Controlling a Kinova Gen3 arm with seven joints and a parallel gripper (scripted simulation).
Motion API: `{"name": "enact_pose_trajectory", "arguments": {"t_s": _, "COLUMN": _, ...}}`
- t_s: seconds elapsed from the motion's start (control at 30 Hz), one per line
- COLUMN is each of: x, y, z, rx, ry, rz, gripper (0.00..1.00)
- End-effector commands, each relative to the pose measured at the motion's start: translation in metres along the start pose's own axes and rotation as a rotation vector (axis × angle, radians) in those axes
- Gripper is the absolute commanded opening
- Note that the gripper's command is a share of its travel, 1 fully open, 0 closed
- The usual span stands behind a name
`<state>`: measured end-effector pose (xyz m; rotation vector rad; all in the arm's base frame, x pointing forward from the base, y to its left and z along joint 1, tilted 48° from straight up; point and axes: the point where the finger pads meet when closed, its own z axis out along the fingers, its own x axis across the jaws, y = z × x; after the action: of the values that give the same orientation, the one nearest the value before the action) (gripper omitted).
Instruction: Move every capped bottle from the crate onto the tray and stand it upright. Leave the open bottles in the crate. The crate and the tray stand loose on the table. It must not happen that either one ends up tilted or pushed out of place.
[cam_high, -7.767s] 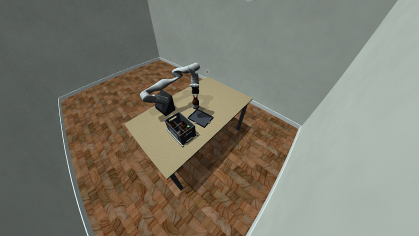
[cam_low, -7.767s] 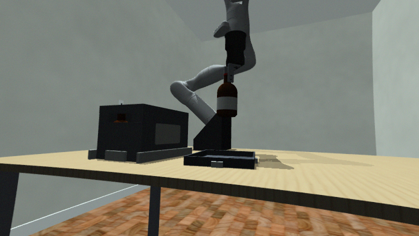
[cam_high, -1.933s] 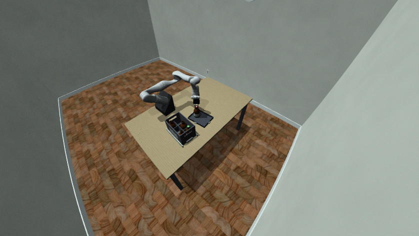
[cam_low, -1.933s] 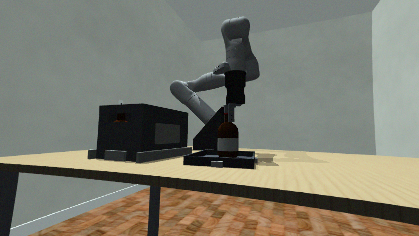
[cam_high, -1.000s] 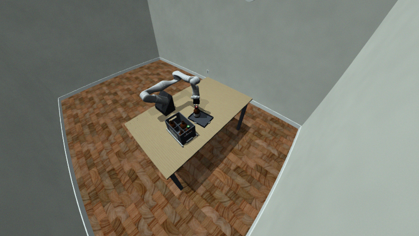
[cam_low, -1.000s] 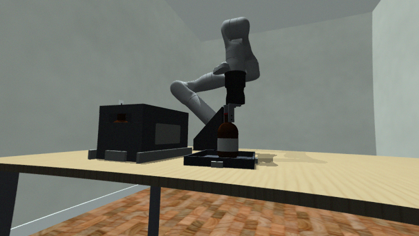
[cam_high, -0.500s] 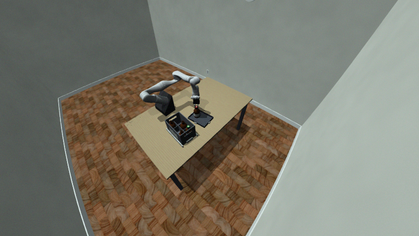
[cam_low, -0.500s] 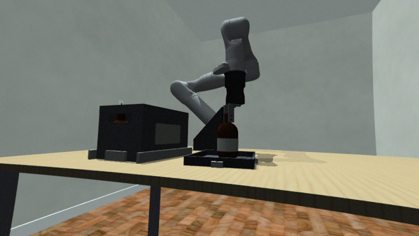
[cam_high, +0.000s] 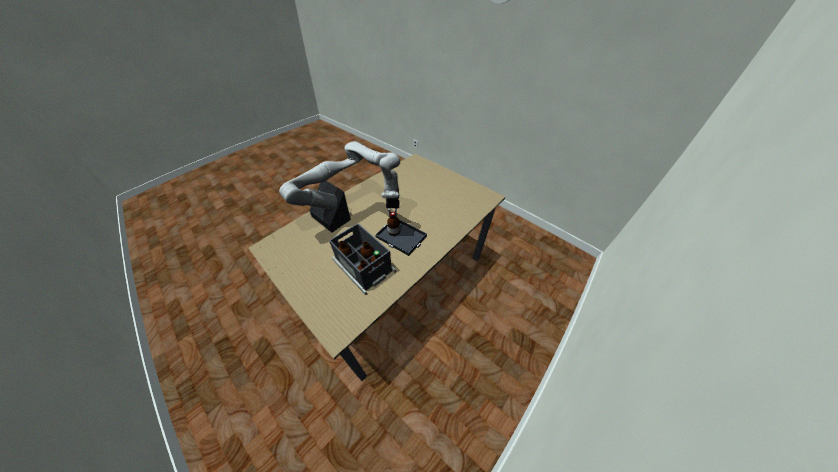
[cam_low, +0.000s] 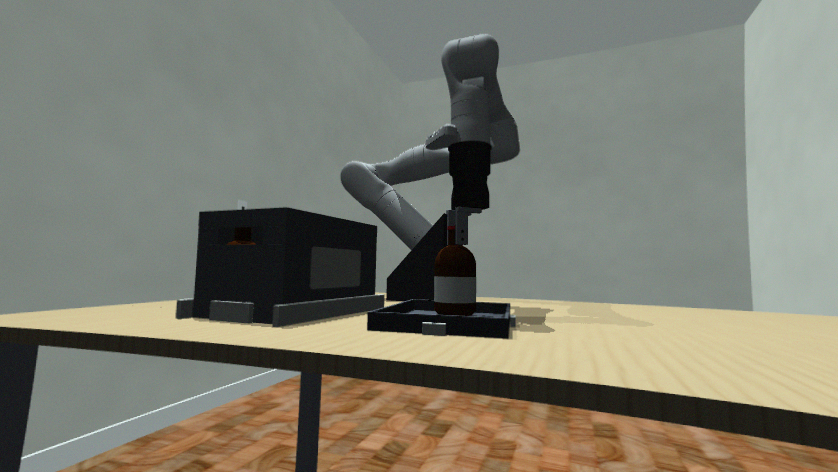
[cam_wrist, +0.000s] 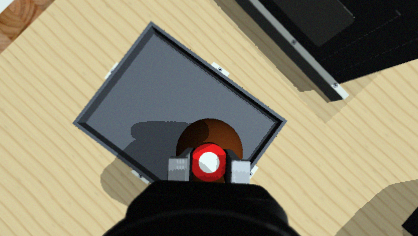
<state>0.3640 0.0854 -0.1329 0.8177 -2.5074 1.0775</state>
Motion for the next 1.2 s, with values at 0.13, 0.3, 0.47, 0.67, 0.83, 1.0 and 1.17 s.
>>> {"name": "enact_pose_trajectory", "arguments": {"t_s": 0.13, "x": 0.0001, "y": -0.0031, "z": -0.0002, "rx": 0.006, "ry": -0.001, "rz": -0.002, "gripper": 0.0}}
{"name": "enact_pose_trajectory", "arguments": {"t_s": 0.3, "x": 0.0004, "y": -0.0052, "z": 0.0005, "rx": 0.01, "ry": -0.001, "rz": -0.003, "gripper": 0.0}}
{"name": "enact_pose_trajectory", "arguments": {"t_s": 0.47, "x": -0.0005, "y": -0.0002, "z": -0.0012, "rx": 0.0, "ry": -0.003, "rz": -0.001, "gripper": 1.0}}
{"name": "enact_pose_trajectory", "arguments": {"t_s": 0.67, "x": -0.0005, "y": -0.0002, "z": -0.0012, "rx": 0.0, "ry": -0.003, "rz": -0.001, "gripper": 1.0}}
{"name": "enact_pose_trajectory", "arguments": {"t_s": 0.83, "x": -0.0005, "y": -0.0002, "z": -0.0012, "rx": 0.0, "ry": -0.003, "rz": -0.001, "gripper": 1.0}}
{"name": "enact_pose_trajectory", "arguments": {"t_s": 1.0, "x": -0.0005, "y": -0.0002, "z": -0.0012, "rx": 0.0, "ry": -0.003, "rz": -0.001, "gripper": 1.0}}
{"name": "enact_pose_trajectory", "arguments": {"t_s": 1.17, "x": -0.0006, "y": -0.0003, "z": -0.0014, "rx": 0.0, "ry": -0.003, "rz": -0.001, "gripper": 1.0}}
